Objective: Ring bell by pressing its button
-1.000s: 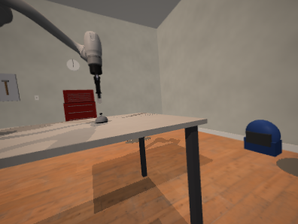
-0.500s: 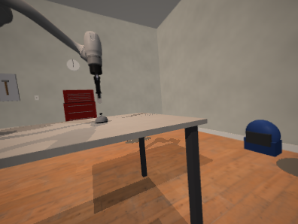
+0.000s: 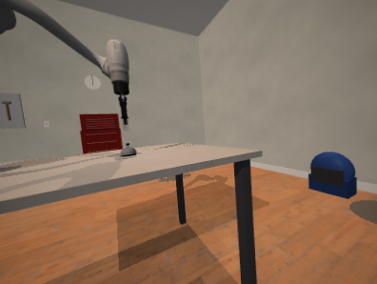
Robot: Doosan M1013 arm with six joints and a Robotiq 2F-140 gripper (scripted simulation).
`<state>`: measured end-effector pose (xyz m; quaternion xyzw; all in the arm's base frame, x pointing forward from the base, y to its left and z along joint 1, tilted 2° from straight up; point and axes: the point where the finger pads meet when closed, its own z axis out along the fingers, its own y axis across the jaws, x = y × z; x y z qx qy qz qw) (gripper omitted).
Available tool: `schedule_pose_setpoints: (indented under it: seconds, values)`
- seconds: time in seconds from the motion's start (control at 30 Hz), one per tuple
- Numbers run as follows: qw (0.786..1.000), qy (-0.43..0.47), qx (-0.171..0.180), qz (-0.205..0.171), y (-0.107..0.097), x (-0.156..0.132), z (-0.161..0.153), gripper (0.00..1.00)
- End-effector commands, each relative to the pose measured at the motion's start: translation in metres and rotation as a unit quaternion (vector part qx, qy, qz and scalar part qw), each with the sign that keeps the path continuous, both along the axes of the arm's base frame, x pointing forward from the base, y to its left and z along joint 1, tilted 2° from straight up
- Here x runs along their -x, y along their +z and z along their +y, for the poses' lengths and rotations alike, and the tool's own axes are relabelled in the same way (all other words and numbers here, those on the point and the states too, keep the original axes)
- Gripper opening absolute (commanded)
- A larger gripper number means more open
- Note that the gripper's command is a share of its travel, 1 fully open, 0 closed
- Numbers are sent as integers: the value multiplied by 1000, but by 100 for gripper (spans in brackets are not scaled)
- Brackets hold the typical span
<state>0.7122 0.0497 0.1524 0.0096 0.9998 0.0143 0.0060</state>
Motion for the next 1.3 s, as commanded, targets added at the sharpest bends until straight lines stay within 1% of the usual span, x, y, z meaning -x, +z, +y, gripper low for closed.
schedule_pose_setpoints:
  seconds: [0.0,0.8,1.03,1.27]
  values:
    - [1000,0,0,0,0,0,0,0]
    - [1000,0,0,0,-1,0,0,0]
    - [1000,0,0,0,-4,0,1,0]
    - [1000,0,0,0,-11,0,2,0]
